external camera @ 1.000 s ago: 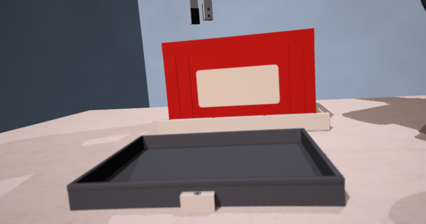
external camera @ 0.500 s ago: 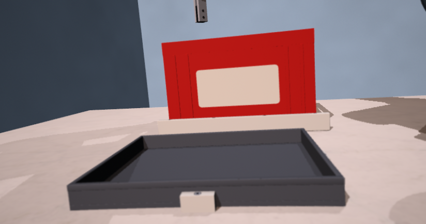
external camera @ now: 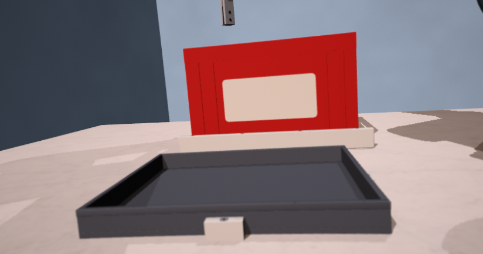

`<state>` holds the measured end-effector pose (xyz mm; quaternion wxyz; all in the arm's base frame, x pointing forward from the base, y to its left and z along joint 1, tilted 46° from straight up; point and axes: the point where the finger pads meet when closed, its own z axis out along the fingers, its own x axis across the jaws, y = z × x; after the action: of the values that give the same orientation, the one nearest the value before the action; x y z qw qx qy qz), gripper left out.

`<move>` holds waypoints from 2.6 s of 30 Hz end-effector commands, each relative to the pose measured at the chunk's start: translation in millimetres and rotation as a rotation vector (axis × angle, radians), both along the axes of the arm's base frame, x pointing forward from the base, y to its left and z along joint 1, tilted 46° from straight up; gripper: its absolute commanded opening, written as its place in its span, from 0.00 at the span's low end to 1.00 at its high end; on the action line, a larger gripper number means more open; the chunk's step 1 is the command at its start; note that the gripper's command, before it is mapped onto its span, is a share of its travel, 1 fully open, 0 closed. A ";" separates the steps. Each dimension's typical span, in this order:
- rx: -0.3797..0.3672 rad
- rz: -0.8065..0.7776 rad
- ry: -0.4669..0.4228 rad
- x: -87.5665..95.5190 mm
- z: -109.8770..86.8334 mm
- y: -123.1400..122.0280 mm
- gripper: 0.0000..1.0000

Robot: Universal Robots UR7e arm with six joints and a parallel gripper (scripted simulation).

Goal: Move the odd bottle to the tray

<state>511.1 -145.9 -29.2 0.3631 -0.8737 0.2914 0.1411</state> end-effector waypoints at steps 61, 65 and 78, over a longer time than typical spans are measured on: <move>-0.001 -0.001 -0.001 -4.7 59.8 58.3 1.00; -0.001 -0.001 -0.001 -4.8 59.2 58.8 1.00; -0.001 -0.001 -0.001 -5.1 51.4 66.9 1.00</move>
<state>505.9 -81.0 24.5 0.3631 -0.8737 0.2914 0.1411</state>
